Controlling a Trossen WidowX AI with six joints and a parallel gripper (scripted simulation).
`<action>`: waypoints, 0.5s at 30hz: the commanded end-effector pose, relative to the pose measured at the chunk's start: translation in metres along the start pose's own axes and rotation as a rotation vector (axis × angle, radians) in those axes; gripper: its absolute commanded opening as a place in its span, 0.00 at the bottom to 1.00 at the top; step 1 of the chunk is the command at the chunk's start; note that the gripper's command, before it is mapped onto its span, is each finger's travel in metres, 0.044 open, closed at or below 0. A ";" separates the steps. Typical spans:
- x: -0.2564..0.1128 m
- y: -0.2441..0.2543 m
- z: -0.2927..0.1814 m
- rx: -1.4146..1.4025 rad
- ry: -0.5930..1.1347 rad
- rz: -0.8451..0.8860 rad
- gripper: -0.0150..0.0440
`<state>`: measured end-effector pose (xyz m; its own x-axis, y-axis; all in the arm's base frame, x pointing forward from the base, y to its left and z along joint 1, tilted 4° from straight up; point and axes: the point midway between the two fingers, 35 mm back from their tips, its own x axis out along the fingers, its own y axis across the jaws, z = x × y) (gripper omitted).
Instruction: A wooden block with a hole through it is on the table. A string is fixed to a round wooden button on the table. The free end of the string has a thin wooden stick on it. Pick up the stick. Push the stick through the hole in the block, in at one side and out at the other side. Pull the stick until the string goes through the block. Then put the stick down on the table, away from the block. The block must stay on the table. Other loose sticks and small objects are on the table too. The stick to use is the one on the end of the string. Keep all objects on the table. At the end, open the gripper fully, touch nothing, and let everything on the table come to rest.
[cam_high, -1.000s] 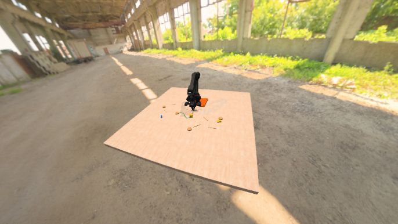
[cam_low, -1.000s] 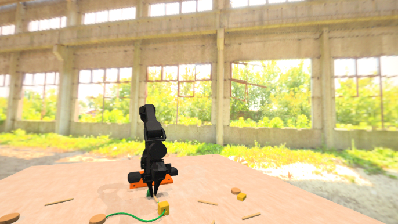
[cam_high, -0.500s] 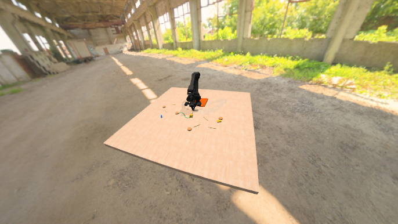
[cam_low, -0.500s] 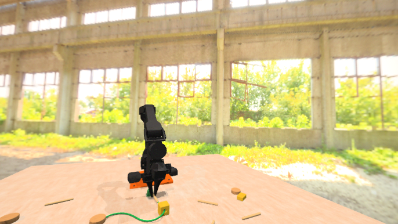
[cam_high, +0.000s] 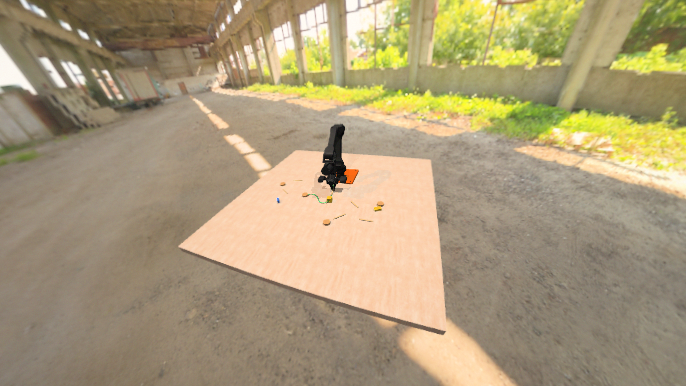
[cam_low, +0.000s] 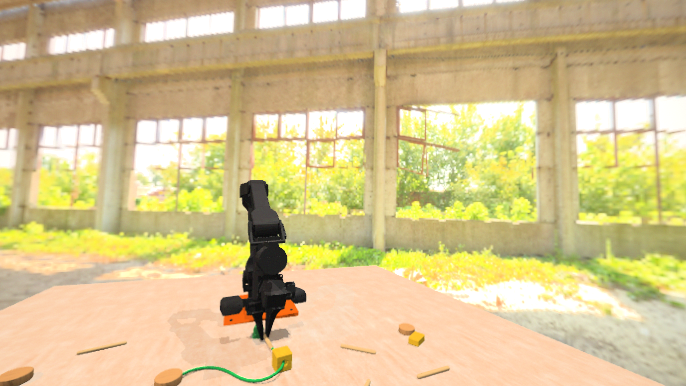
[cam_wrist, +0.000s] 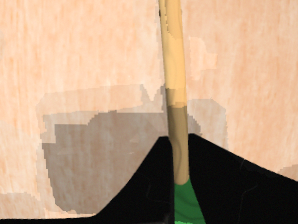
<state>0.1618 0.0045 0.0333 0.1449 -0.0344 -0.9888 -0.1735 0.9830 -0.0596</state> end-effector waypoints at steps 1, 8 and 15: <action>0.003 0.000 -0.005 -0.006 0.019 0.000 0.25; 0.003 0.000 -0.005 -0.006 0.019 0.000 0.25; 0.000 0.000 0.000 0.000 0.000 0.000 0.52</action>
<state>0.1615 0.0079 0.0336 0.1428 -0.0152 -0.9896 -0.1797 0.9829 -0.0410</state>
